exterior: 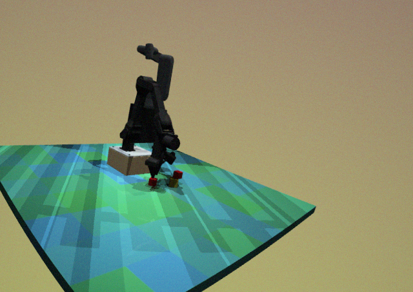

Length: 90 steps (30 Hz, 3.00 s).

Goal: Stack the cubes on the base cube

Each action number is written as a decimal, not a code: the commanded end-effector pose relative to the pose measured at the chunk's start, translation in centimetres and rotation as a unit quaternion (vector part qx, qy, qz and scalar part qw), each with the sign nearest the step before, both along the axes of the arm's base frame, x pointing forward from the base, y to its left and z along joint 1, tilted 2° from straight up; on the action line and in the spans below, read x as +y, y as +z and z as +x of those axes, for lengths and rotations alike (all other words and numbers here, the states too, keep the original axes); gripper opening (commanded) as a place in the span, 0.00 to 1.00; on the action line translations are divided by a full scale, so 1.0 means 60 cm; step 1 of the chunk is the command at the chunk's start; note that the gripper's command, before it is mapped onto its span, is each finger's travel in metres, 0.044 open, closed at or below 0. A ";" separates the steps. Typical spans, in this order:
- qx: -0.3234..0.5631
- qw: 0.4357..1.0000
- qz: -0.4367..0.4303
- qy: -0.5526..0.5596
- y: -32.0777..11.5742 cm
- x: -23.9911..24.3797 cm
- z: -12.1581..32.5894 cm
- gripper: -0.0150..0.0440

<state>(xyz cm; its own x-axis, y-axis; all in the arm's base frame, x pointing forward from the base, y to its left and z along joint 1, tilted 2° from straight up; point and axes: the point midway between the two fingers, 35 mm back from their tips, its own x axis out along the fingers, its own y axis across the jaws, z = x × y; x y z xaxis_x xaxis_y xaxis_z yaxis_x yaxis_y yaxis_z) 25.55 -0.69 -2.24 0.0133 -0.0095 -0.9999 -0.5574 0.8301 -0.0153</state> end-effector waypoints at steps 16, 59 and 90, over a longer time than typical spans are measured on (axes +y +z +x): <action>0.009 1.000 -0.001 0.002 -0.049 -0.001 -0.008 0.66; 0.009 1.000 -0.001 0.002 0.122 0.000 -0.002 0.43; 0.009 0.923 -0.001 0.384 0.130 0.109 0.057 0.43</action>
